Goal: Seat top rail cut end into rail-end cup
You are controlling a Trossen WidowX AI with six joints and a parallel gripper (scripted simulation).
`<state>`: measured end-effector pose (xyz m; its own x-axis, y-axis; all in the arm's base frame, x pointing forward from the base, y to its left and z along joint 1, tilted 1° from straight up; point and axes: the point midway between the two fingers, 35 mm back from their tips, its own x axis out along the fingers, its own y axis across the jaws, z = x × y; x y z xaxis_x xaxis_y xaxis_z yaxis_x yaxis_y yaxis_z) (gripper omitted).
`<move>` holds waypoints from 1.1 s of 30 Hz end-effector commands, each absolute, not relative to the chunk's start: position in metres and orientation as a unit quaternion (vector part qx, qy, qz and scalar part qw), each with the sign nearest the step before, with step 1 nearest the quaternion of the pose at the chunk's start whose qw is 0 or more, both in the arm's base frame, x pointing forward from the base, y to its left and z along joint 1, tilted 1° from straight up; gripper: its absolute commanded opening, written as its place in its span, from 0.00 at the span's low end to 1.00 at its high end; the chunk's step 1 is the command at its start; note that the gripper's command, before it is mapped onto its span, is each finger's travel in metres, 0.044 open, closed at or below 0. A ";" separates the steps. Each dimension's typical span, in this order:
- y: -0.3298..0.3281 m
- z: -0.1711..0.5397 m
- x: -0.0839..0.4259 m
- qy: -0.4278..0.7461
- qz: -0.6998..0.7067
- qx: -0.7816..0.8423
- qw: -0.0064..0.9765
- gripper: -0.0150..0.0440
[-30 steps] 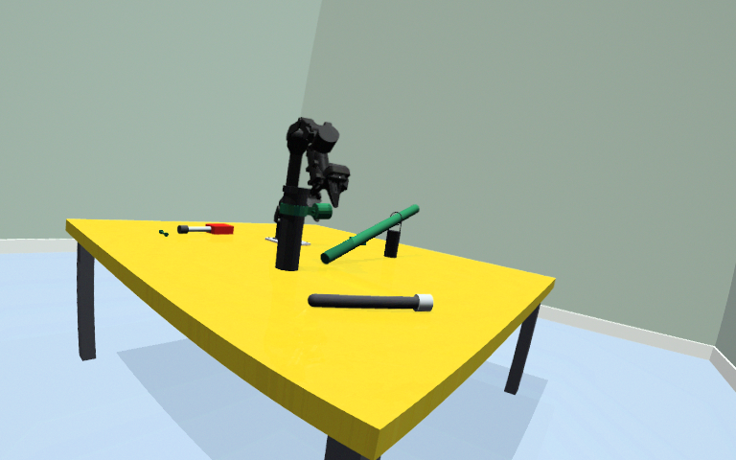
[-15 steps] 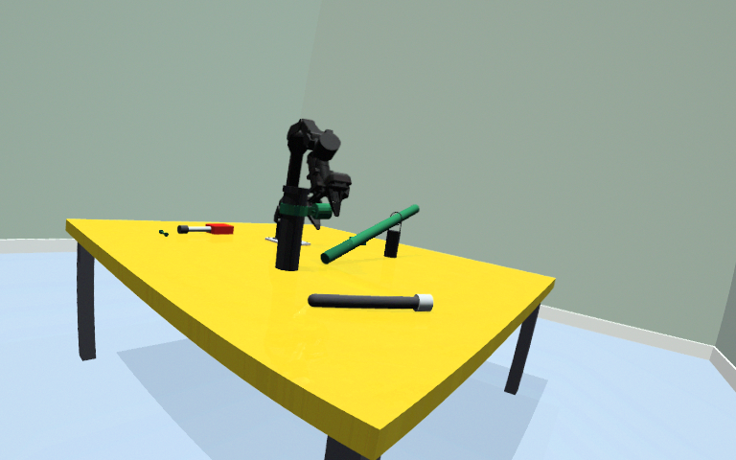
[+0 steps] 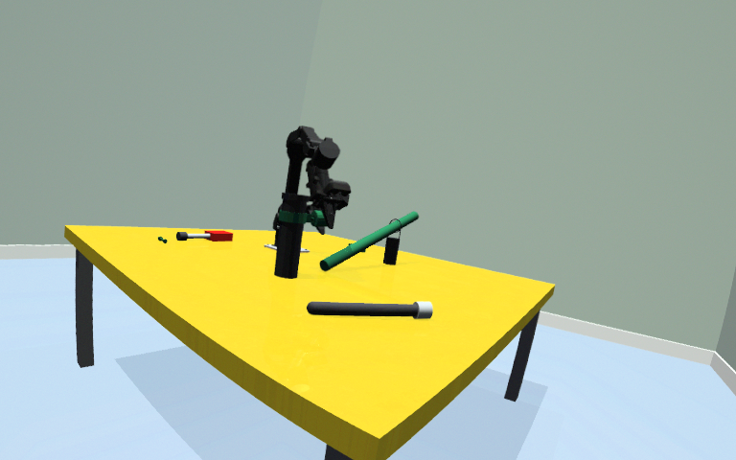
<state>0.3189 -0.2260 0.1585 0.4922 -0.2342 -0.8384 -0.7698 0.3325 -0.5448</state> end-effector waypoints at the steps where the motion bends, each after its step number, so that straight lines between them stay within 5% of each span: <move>1: -0.226 0.157 0.317 0.467 0.200 -0.539 0.672 0.42; 5: -0.225 0.157 0.315 0.459 0.211 -0.547 0.668 0.25; 33: -0.222 0.156 0.305 0.430 0.248 -0.573 0.653 0.25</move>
<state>0.3084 -0.2219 0.1580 0.5115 -0.1777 -0.8407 -0.8086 0.2313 -0.5409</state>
